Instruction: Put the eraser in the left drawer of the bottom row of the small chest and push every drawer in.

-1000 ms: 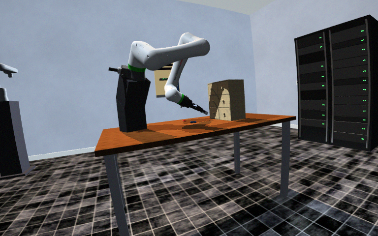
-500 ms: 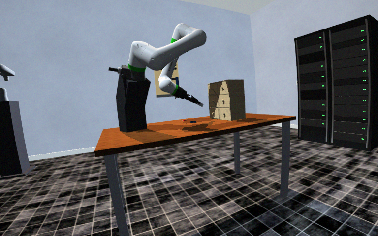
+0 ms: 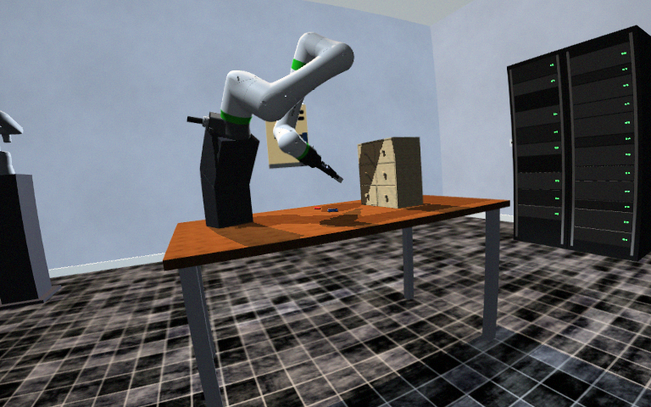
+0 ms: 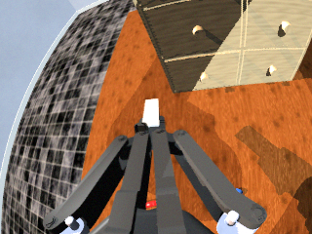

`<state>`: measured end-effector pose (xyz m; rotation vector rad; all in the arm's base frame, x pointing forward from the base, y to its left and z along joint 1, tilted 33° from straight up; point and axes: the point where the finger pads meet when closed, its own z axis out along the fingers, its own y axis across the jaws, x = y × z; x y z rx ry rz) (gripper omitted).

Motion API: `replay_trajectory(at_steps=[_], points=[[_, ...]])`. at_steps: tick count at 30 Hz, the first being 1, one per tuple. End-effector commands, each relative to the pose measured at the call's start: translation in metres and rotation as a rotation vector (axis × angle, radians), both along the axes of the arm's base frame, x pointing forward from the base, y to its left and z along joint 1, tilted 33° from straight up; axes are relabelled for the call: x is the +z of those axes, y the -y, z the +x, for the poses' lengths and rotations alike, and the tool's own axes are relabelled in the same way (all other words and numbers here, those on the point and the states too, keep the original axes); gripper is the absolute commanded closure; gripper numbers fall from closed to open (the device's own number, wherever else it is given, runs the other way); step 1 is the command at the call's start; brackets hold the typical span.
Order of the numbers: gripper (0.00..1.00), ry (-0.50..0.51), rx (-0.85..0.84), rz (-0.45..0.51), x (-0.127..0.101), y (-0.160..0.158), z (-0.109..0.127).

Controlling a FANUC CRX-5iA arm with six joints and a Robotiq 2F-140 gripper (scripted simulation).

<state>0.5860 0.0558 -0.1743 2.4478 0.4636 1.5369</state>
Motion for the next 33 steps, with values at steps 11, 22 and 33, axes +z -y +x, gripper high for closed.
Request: replay_trajectory(at_steps=[11, 22, 33], points=[[1.0, -0.473, 0.122, 0.309, -0.063, -0.123, -0.043], [1.0, -0.849, 0.049, 0.26, -0.067, -0.142, -0.123], [1.0, -0.987, -0.126, 0.075, -0.03, -0.088, -0.153]])
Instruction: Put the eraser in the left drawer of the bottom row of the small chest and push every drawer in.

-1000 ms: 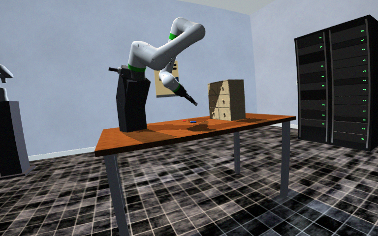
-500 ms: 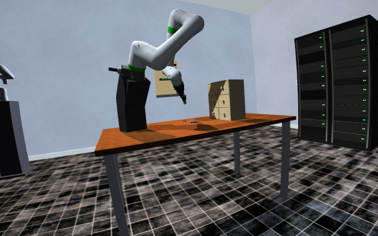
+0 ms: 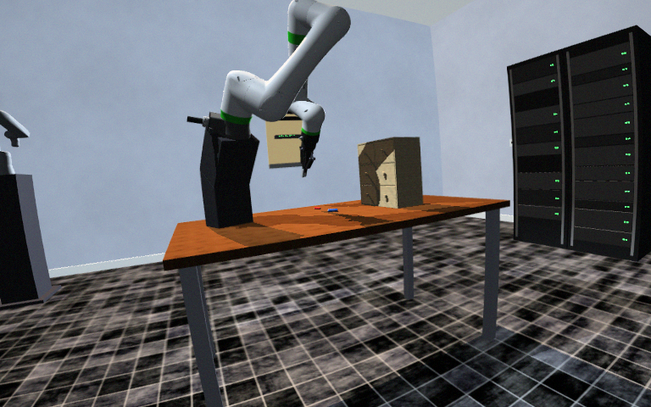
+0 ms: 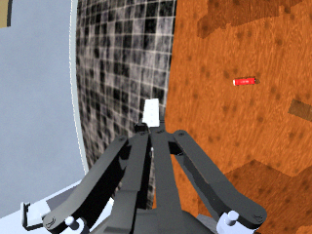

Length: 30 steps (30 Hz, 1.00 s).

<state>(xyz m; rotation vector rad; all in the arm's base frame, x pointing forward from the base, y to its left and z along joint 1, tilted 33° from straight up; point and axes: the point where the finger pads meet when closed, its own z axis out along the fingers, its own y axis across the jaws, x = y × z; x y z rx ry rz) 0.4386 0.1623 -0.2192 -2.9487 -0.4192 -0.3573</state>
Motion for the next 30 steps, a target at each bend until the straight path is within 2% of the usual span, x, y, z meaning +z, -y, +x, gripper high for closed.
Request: replay_trajectory(at_steps=[1, 2, 4, 5, 6, 7, 9, 10, 11, 12, 13, 14, 17, 18, 20, 23, 30], points=[[1.0, -0.097, -0.076, -0.25, 0.029, 0.035, -0.006], [1.0, -0.085, -0.086, -0.267, 0.045, 0.051, -0.004], [1.0, -0.096, -0.093, -0.293, 0.045, 0.051, -0.004], [1.0, -0.085, -0.102, -0.308, 0.061, 0.066, -0.002], [1.0, -0.09, -0.108, -0.324, 0.061, 0.066, -0.002], [1.0, -0.081, -0.119, -0.339, 0.077, 0.079, 0.002], [1.0, -0.085, -0.132, -0.375, 0.077, 0.079, 0.002], [1.0, -0.075, -0.144, -0.391, 0.092, 0.091, 0.006], [1.0, -0.075, -0.151, -0.411, 0.092, 0.091, 0.006], [1.0, -0.065, -0.163, -0.429, 0.106, 0.1, 0.01], [1.0, -0.062, -0.172, -0.451, 0.106, 0.1, 0.01], [1.0, -0.051, -0.184, -0.471, 0.118, 0.108, 0.014], [1.0, -0.047, -0.194, -0.494, 0.118, 0.108, 0.014], [1.0, -0.02, -0.227, -0.563, 0.128, 0.115, 0.017], [1.0, 0.004, -0.251, -0.603, 0.142, 0.122, 0.021], [1.0, 0.038, -0.282, -0.665, 0.149, 0.126, 0.023], [1.0, 0.038, -0.282, -0.665, 0.149, 0.126, 0.023]])
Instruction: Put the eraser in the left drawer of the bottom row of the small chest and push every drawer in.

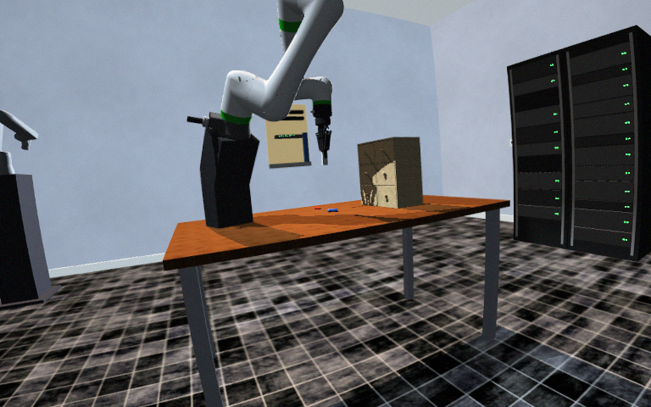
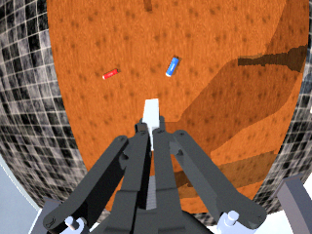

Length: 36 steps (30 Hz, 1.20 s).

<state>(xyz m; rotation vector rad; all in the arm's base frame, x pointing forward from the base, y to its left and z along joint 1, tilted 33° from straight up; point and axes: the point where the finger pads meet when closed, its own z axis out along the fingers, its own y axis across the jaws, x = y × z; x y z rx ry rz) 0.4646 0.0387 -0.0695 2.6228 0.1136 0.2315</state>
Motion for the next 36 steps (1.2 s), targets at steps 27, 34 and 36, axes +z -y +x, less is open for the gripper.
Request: replay_trajectory(at_steps=[27, 34, 36], points=[[0.0, 0.023, -0.011, -0.042, -0.0008, 0.0025, -0.0032], [0.0, 0.023, -0.011, -0.042, -0.0008, 0.0025, -0.0032], [0.0, 0.023, -0.011, -0.042, -0.0008, 0.0025, -0.0032]])
